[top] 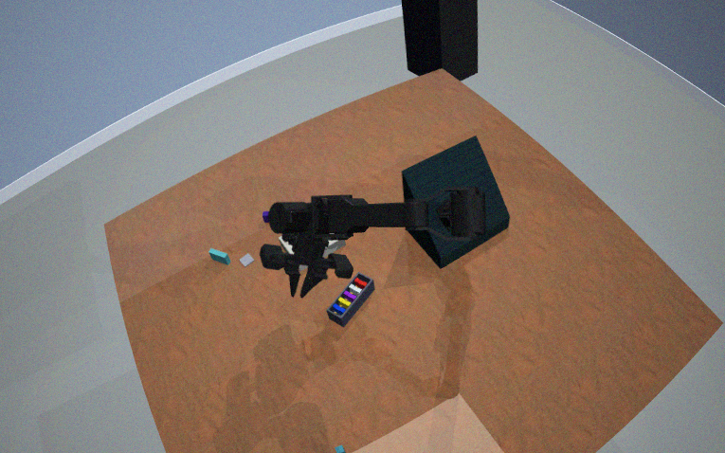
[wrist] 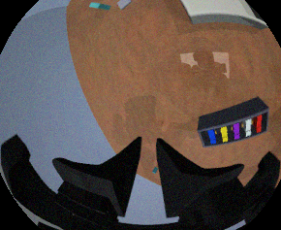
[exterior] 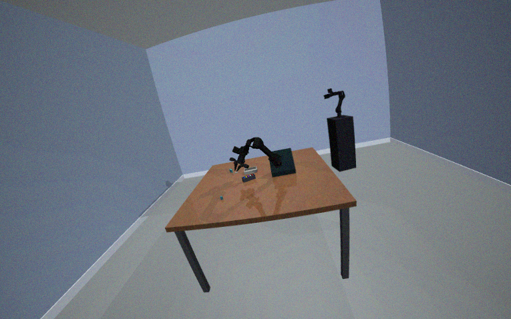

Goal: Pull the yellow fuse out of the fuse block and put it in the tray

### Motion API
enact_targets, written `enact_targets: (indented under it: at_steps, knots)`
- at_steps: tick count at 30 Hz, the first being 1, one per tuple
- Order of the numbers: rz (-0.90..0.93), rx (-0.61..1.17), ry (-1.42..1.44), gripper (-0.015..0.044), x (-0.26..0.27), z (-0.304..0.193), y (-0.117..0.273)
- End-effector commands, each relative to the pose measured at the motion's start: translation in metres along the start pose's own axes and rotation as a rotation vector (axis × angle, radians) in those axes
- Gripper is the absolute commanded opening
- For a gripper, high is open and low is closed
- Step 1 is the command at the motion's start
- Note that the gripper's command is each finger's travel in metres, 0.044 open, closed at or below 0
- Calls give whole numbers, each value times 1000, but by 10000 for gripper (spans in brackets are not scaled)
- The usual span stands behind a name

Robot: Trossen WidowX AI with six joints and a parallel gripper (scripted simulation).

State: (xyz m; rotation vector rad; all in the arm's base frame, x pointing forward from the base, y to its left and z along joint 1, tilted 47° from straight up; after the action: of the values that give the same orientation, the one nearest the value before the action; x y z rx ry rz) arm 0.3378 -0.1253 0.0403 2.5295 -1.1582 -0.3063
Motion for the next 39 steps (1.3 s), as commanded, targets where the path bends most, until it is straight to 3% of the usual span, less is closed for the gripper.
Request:
enact_targets:
  at_steps: [1, 11, 39]
  knots:
    - [-297, -277, 471, 74, -27, -9, -6]
    - [-584, -296, 644, 74, -58, -21, 6]
    - [-584, -296, 644, 74, -61, -18, 2]
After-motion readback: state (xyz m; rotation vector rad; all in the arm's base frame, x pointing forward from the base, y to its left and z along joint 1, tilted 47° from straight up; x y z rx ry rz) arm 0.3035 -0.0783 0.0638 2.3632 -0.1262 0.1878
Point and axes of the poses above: the point midway between the two fingers, 35 mm back from their tips, its own y axis back along the fingers, its own x axis across the jaws, z = x × y, the point moved 5 cm from there along y, back along the fingers, and after that the axes turned 12 degrees about -y, right-handed, at the moved point
